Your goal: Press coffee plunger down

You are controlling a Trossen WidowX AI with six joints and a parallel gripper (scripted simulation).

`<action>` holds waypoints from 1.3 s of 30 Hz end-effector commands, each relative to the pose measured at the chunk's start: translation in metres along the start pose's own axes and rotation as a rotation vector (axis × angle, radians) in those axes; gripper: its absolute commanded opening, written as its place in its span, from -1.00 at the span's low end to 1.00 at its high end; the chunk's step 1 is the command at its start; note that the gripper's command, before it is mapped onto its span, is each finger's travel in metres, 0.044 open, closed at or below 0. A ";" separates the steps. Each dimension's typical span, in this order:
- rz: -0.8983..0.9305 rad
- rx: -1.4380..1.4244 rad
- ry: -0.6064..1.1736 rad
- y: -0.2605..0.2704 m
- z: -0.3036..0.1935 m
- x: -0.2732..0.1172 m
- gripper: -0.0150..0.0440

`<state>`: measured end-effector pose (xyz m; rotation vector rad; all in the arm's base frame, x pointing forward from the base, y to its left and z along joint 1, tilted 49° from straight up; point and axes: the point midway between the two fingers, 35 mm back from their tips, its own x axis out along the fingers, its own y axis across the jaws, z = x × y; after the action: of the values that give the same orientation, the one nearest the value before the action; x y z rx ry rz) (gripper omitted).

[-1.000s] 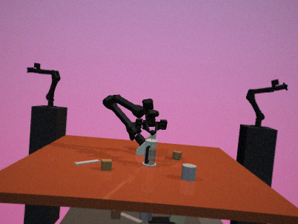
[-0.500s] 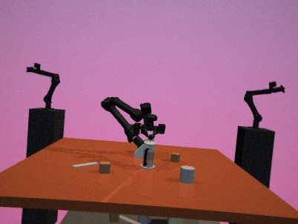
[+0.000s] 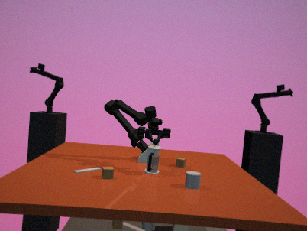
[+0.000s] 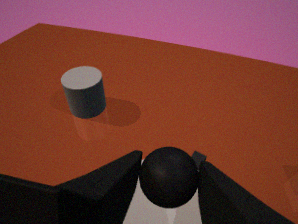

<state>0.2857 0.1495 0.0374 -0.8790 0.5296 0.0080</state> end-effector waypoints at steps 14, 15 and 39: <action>0.000 0.000 0.000 0.000 0.000 0.000 0.21; 0.000 0.000 0.000 0.000 0.000 0.000 0.30; -0.001 -0.008 0.015 -0.002 0.060 -0.054 1.00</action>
<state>0.2690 0.1988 0.0834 -0.8869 0.5481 0.0128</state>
